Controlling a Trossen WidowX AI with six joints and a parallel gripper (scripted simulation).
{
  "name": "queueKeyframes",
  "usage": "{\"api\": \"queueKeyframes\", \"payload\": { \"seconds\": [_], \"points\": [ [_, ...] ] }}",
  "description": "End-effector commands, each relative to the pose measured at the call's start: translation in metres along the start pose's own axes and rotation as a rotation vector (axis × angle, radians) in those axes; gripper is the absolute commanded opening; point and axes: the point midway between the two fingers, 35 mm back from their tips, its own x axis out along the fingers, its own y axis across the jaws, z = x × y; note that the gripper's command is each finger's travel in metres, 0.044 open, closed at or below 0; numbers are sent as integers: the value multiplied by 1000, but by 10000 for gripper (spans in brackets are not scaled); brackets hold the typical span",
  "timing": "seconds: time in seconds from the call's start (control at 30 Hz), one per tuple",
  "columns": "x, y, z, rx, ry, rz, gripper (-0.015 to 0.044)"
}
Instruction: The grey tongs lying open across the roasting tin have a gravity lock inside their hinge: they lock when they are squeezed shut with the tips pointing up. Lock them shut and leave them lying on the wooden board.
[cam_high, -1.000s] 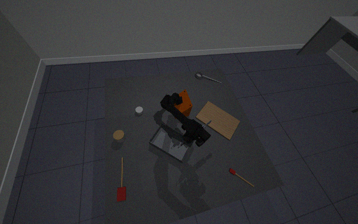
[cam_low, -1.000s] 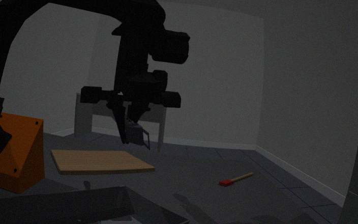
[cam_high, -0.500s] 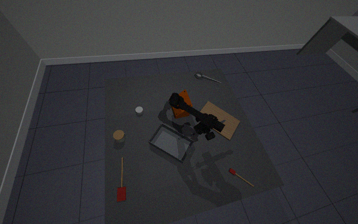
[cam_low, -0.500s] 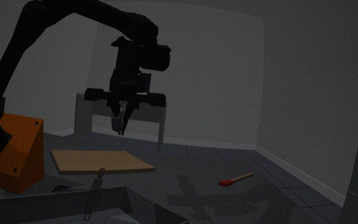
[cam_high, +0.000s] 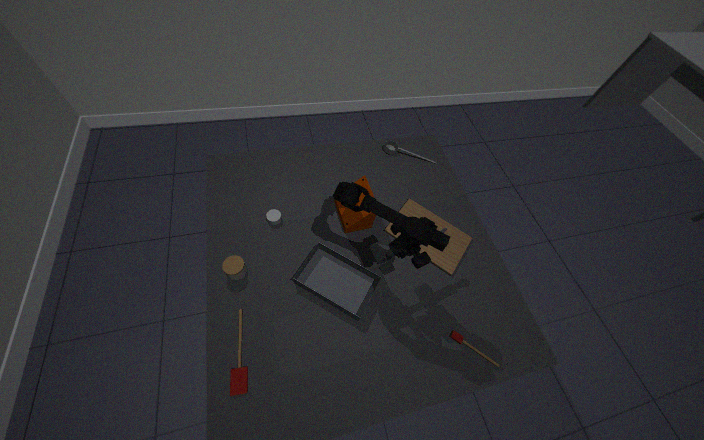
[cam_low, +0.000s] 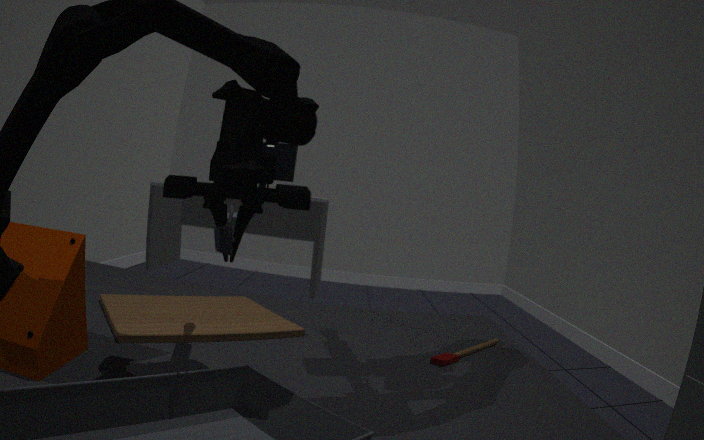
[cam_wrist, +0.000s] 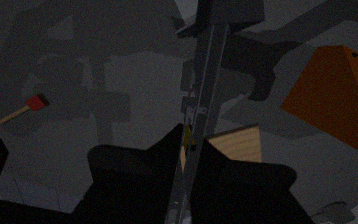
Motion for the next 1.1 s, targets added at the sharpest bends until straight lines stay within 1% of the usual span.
{"api": "queueKeyframes", "payload": {
  "seconds": [0.0, 1.07],
  "points": [
    [0, -4, -10, -142, 5, -5, -150],
    [-8, -37, -66, -1385, 22, 19, -150]
  ]
}}
